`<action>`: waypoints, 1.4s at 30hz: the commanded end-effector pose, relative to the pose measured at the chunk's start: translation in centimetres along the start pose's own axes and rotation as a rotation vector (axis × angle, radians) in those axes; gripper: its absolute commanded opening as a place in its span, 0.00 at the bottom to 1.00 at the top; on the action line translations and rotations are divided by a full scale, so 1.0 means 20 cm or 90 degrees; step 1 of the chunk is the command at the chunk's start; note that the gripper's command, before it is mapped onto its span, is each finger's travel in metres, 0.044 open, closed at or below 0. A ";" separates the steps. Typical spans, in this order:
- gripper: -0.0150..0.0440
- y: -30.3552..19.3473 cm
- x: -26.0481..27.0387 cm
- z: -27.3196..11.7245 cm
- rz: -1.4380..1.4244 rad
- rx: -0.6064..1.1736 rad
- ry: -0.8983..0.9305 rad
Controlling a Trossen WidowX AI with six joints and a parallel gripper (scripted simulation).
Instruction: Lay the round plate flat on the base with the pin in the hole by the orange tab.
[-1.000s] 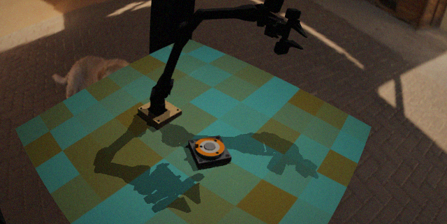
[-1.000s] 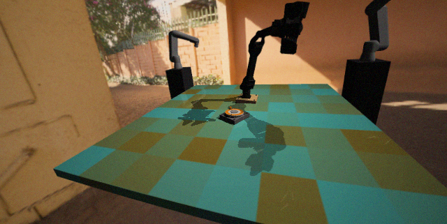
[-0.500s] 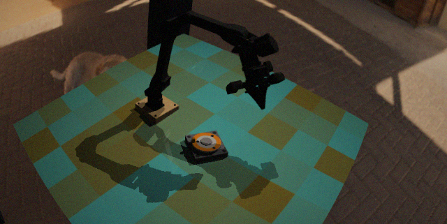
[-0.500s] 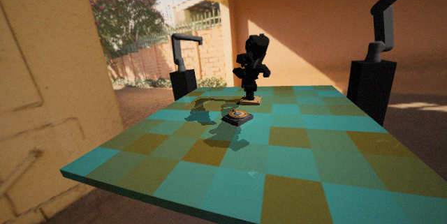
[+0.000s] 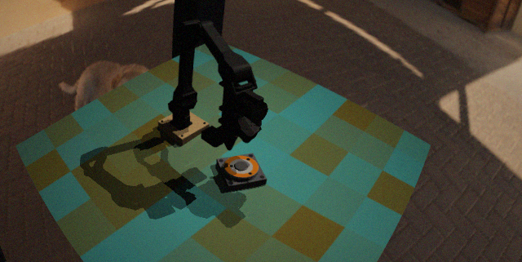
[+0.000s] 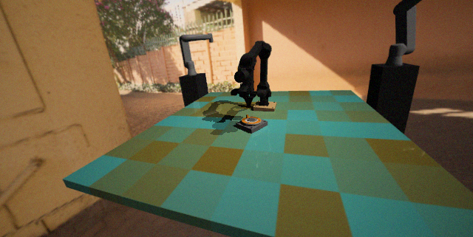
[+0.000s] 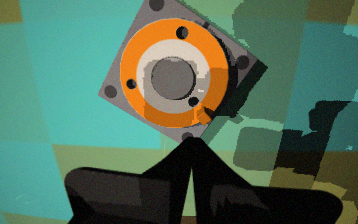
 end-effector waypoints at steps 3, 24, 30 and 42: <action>0.25 -0.05 -0.03 0.02 -0.031 0.024 0.030; 0.25 -0.03 -0.05 0.26 -0.031 0.024 0.030; 0.25 0.00 -0.09 0.26 -0.031 0.024 0.029; 0.25 0.07 -0.13 0.27 -0.031 0.023 0.029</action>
Point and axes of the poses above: the point midway between the two fingers, 35 mm back from their tips, its own z axis out along the fingers, its own x axis across the jaws, y = z × x, the point moved 7 cm from there along -z, back along the fingers, and after that the axes turned 8 degrees about z, right-handed, at the moved point
